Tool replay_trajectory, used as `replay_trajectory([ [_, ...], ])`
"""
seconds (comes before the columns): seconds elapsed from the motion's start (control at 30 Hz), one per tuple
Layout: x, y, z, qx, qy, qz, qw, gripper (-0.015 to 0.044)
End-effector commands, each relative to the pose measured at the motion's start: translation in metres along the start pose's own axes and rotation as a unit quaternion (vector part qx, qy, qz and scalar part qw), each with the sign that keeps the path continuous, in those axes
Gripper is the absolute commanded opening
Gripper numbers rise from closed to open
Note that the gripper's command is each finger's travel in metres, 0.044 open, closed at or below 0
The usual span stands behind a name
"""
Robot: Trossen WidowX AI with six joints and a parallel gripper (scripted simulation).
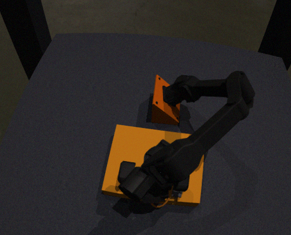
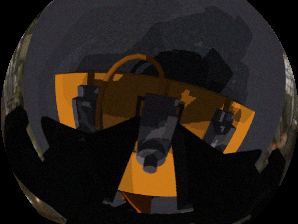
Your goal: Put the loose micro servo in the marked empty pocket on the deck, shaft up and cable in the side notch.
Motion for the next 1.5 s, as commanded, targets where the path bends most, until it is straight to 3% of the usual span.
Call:
replay_trajectory([
  [0.0,0.0,0.0,0.0,0.002,-0.002,-0.003,1.0,0.0079],
  [0.13,-0.001,-0.001,0.0,0.002,-0.002,-0.003,1.0,0.0184],
  [0.33,-0.003,0.001,0.032,0.001,-0.002,-0.003,1.0,0.0187],
  [0.5,-0.004,0.001,0.035,0.001,-0.002,-0.003,1.0,0.0187],
  [0.63,-0.026,0.001,0.049,-0.001,-0.004,-0.008,1.0,0.0292],
  [0.83,-0.099,0.018,0.094,0.0,0.0,-0.006,1.0,0.044],
  [1.1,-0.108,0.021,0.101,0.0,-0.001,-0.007,1.0,0.044],
  [1.3,-0.109,0.021,0.139,-0.028,-0.025,-0.029,0.999,0.044],
  [1.47,-0.109,0.021,0.141,-0.029,-0.026,-0.03,0.999,0.044],
])
Point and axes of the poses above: the point midway between the two fingers, 35 mm back from their tips, its own z axis back along the fingers, its own y axis across the jaws, x = y × z, the point moved 7 cm from there along z, back along the fingers, and after that the axes turned 12 degrees about z, right-handed, at the moved point
